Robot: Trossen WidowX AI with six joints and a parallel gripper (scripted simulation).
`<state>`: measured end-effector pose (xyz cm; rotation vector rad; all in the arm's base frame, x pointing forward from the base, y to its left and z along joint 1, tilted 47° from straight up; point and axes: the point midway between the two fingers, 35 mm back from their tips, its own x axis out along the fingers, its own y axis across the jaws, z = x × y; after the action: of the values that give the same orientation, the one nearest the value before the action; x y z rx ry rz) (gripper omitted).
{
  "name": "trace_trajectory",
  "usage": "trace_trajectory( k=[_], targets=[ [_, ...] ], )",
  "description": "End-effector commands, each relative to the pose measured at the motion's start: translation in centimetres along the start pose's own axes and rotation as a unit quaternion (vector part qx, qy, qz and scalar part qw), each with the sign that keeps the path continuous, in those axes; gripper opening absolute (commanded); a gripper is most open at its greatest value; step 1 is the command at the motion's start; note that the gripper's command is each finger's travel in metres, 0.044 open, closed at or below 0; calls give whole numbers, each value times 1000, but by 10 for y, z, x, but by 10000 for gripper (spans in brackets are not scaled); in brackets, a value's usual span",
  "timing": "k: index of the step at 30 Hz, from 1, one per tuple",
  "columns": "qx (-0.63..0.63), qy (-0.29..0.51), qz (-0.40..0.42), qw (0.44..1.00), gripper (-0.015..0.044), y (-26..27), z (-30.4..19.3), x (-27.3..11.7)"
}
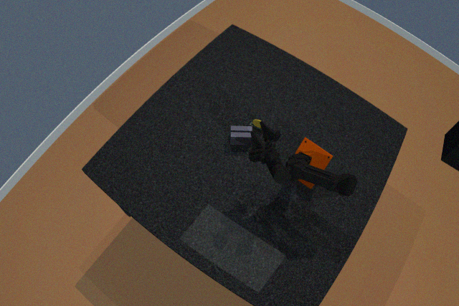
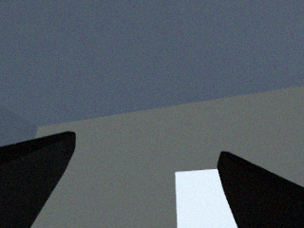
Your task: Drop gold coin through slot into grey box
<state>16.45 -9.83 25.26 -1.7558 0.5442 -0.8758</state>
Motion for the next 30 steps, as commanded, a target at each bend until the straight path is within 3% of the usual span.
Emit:
trace_trajectory(
  k=[1,9,20,30],
  targets=[
    [-2,-3,1,1000,374,0,1,1],
    [-76,-118,97,985,164,13,55,38],
    [-64,-239,380,891,161,106,110,68],
    [81,-225,674,699,161,196,123,51]
  ],
)
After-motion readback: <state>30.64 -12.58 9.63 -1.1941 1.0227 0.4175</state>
